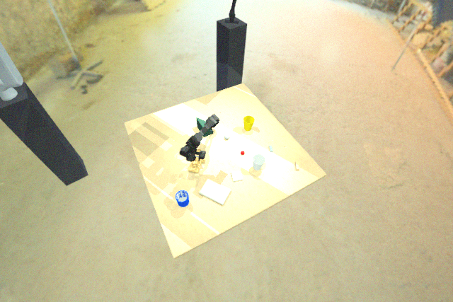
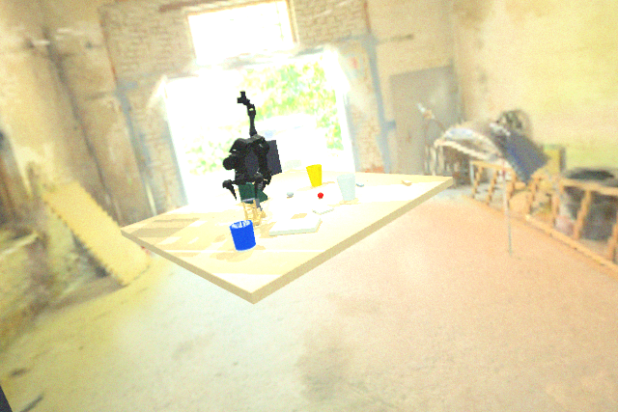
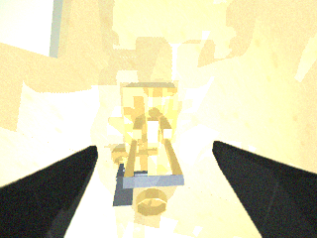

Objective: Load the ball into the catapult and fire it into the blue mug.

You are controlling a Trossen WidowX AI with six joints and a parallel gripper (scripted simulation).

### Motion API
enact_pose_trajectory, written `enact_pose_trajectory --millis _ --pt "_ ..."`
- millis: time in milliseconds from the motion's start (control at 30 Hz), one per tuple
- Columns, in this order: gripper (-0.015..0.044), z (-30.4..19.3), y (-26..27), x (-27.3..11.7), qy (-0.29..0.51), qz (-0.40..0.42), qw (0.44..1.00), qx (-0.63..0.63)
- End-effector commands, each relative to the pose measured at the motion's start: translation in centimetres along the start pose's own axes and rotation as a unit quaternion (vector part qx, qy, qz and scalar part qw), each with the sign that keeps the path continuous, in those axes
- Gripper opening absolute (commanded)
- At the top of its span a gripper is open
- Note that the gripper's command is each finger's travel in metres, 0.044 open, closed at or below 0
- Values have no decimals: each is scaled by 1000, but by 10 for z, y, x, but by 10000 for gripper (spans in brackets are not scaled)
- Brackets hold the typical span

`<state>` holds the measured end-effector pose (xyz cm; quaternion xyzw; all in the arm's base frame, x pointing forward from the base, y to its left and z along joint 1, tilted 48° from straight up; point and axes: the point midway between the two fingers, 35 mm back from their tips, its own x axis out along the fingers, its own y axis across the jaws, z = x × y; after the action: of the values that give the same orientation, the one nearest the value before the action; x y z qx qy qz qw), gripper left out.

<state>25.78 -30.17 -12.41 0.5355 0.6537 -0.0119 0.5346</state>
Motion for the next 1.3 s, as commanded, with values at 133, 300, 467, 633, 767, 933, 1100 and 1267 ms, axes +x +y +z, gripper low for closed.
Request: enact_pose_trajectory --millis 133,300,467,633,767,933,1100,1267 --pt "440 -4 1 39 18 5 1000 9" --pt "440 -4 1 43 18 5 1000 9" --pt "440 -3 1 51 18 5 1000 9" --pt "440 -3 2 60 18 5 1000 9" --pt "440 -3 2 66 18 5 1000 9" --pt "440 -3 2 74 18 5 1000 9" --pt "440 -4 2 82 19 5 1000 9" --pt "440 -5 2 91 19 6 1000 9"
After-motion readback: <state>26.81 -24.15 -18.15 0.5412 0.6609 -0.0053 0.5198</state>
